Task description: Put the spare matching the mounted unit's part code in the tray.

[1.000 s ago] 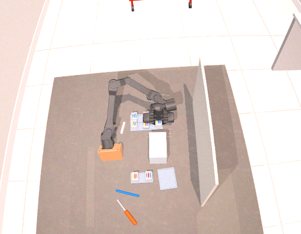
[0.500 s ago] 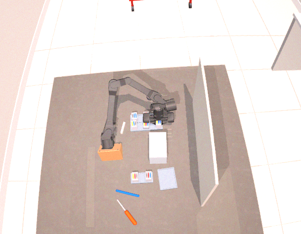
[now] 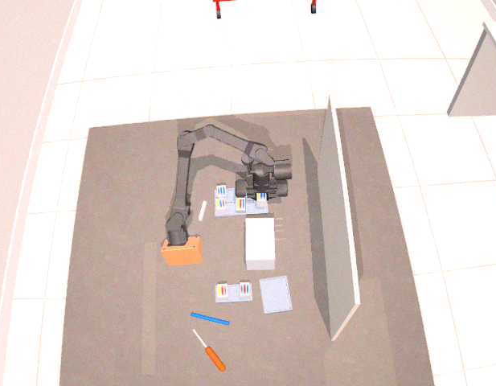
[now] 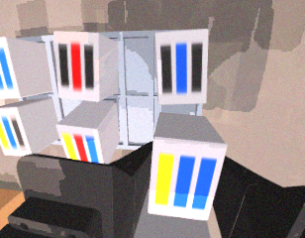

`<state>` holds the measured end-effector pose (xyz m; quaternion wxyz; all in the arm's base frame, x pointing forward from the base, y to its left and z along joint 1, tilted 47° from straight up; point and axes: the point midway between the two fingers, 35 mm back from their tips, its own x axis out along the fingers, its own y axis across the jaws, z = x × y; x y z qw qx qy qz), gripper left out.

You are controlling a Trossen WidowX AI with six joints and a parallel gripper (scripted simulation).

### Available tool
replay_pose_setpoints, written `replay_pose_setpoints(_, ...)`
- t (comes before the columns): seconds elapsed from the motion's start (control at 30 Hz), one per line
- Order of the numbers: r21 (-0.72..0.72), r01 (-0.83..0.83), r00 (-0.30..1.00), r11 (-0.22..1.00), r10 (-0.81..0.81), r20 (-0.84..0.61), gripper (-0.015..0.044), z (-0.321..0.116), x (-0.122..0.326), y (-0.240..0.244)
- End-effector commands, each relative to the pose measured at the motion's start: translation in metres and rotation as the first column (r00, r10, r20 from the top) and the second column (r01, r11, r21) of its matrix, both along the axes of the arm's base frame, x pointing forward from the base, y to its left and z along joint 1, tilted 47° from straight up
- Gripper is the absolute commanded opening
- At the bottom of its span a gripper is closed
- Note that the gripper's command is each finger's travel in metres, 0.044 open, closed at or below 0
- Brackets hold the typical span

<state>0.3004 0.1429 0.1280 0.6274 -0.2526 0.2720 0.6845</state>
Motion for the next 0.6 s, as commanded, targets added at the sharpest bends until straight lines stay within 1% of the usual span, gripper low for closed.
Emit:
replay_pose_setpoints(0.0,0.004,0.0,1.0,1.0,0.0,0.007,0.0,0.018,0.002,-0.017)
replay_pose_setpoints(0.1,0.006,0.001,1.0,1.0,-0.001,0.006,0.0,0.025,0.001,-0.024)
replay_pose_setpoints(0.27,0.003,0.008,1.0,1.0,-0.008,0.002,0.0,0.024,0.002,-0.025)
replay_pose_setpoints(0.57,0.003,0.003,1.0,1.0,-0.003,0.004,0.0,0.051,0.007,-0.051)
